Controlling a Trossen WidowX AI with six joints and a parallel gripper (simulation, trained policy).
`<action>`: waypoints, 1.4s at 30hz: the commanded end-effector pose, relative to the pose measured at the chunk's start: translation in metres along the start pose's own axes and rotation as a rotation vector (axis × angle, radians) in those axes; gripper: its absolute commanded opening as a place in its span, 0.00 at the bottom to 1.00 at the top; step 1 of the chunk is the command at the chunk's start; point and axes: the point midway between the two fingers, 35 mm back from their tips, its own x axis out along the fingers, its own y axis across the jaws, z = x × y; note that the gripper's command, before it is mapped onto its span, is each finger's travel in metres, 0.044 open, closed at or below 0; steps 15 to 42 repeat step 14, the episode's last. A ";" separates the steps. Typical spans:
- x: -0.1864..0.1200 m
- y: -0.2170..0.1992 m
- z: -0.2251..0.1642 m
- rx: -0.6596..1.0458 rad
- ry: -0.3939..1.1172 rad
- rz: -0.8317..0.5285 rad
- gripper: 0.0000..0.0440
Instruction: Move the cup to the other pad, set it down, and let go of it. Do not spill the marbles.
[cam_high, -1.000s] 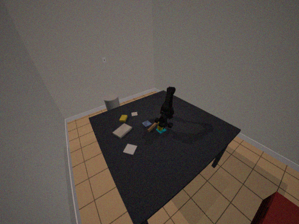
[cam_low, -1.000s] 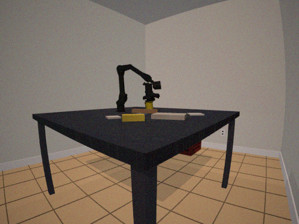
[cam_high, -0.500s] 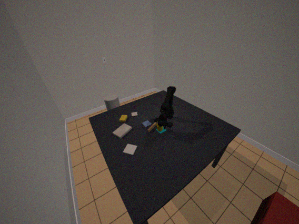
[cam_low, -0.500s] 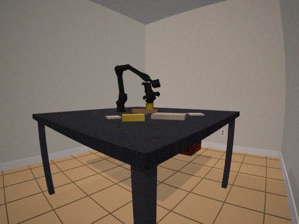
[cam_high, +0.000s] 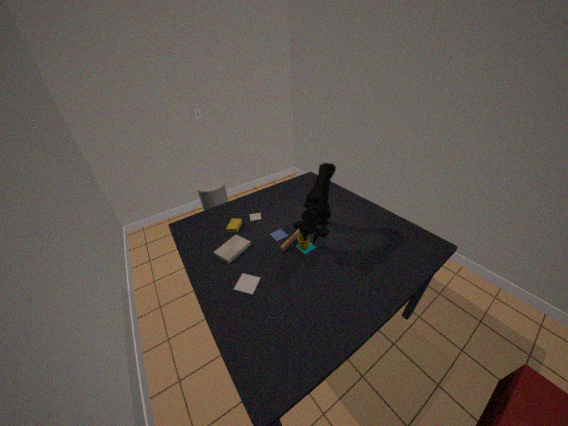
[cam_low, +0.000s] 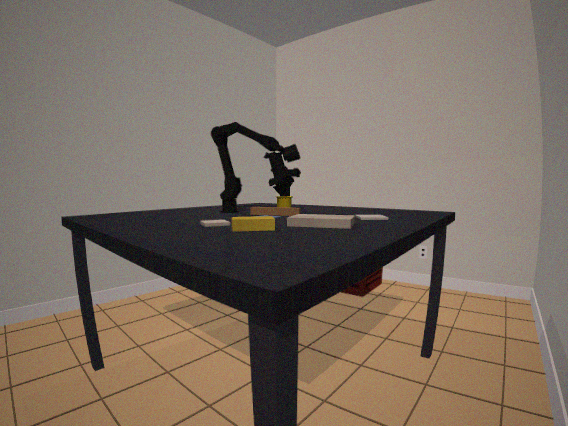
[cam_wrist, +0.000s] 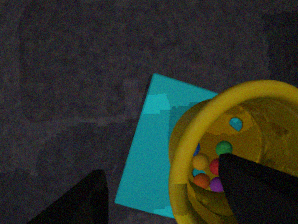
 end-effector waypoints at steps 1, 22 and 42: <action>-0.008 0.001 -0.001 0.012 -0.022 0.016 0.57; -0.043 -0.001 0.008 0.037 -0.128 0.041 0.77; -0.043 -0.001 0.008 0.037 -0.128 0.041 0.77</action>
